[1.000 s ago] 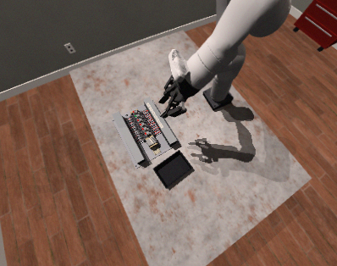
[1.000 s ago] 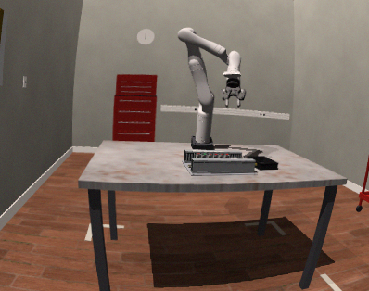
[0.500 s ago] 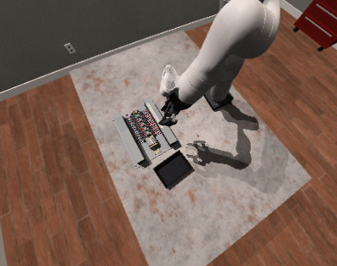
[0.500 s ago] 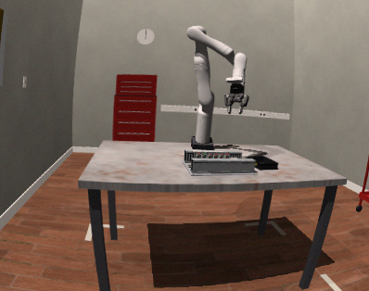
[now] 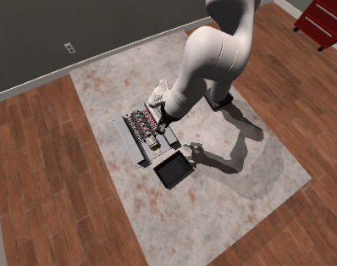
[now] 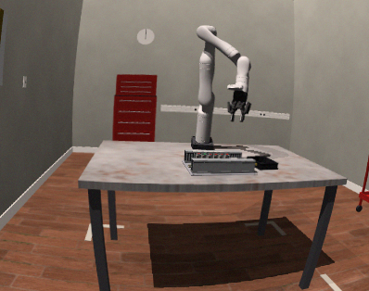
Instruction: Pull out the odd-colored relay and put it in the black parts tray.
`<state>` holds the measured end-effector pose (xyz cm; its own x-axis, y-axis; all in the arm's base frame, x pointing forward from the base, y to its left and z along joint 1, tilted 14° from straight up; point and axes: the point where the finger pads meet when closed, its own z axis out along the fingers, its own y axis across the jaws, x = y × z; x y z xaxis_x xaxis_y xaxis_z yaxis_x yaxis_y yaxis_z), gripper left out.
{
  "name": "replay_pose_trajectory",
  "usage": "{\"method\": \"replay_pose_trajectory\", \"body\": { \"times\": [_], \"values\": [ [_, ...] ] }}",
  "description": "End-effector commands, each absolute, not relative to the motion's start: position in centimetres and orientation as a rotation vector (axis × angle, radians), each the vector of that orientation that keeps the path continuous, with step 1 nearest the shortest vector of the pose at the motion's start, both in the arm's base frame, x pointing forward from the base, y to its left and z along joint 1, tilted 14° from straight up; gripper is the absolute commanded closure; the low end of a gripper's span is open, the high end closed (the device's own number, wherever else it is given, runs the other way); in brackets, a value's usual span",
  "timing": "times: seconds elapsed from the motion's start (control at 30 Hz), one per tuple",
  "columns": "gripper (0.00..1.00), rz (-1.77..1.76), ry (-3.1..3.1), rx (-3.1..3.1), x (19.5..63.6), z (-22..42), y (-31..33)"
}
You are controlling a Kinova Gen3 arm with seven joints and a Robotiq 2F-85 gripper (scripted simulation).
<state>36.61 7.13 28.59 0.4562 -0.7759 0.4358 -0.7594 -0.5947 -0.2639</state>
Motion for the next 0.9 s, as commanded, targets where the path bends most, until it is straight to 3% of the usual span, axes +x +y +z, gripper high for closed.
{"method": "replay_pose_trajectory", "body": {
  "times": [0.0,0.87],
  "values": [
    [0.39,-0.774,1.446,-2.638,37.0,28.0,7.3],
    [0.39,-0.452,1.904,-2.32,41.5,23.2,7.3]
  ]
}}
